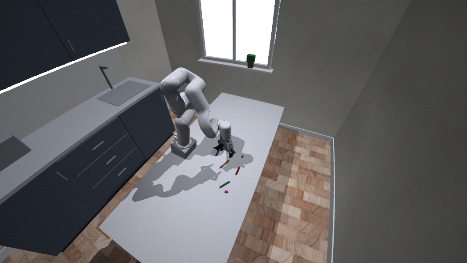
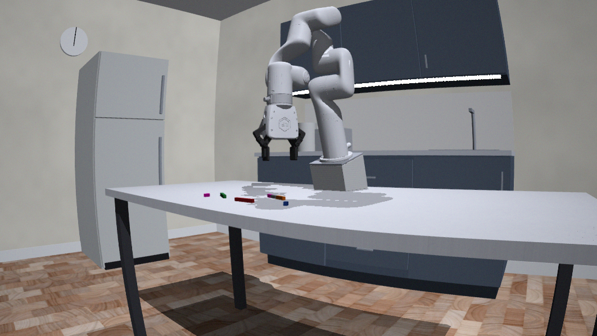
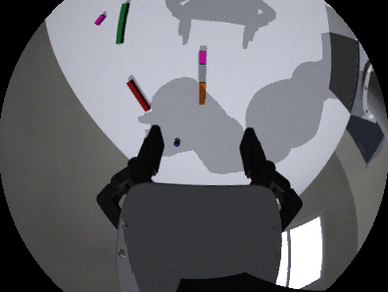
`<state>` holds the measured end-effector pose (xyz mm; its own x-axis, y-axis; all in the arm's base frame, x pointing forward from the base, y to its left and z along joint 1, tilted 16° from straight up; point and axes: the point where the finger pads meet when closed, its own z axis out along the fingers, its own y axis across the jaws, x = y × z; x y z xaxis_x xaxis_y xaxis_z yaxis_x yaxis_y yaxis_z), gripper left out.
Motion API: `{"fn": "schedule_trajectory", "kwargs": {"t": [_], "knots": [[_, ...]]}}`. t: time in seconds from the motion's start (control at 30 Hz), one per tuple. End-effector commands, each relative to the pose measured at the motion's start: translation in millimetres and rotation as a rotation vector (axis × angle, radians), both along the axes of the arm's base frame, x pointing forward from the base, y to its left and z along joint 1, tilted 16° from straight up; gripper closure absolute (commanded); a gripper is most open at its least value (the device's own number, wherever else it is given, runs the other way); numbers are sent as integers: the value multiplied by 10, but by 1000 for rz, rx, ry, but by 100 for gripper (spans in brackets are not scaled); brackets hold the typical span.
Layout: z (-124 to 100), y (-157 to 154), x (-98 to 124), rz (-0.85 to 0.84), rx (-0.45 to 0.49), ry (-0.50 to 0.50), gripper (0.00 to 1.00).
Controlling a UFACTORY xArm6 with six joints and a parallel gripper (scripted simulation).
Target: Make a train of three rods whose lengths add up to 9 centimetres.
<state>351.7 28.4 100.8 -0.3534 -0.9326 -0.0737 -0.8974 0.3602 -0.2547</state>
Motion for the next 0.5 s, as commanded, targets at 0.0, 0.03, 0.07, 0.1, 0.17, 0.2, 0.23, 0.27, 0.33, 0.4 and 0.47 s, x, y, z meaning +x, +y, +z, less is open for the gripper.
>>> {"fn": "schedule_trajectory", "kwargs": {"t": [0.0, 0.03, 0.07, 0.1, 0.17, 0.2, 0.23, 0.27, 0.33, 0.4, 0.47], "knots": [[215, 6, -46, 0, 0, -3, 0], [265, 7, -61, 0, 0, -3, 0], [265, 7, -61, 0, 0, -3, 0], [265, 7, -61, 0, 0, -3, 0], [370, 9, -90, 0, 0, -3, 0], [421, 11, -104, 0, 0, -3, 0], [471, 12, -118, 0, 0, -3, 0], [519, 13, -131, 0, 0, -3, 0], [604, 15, -154, 0, 0, -3, 0], [670, 17, -173, 0, 0, -3, 0], [715, 18, -185, 0, 0, -3, 0]]}}
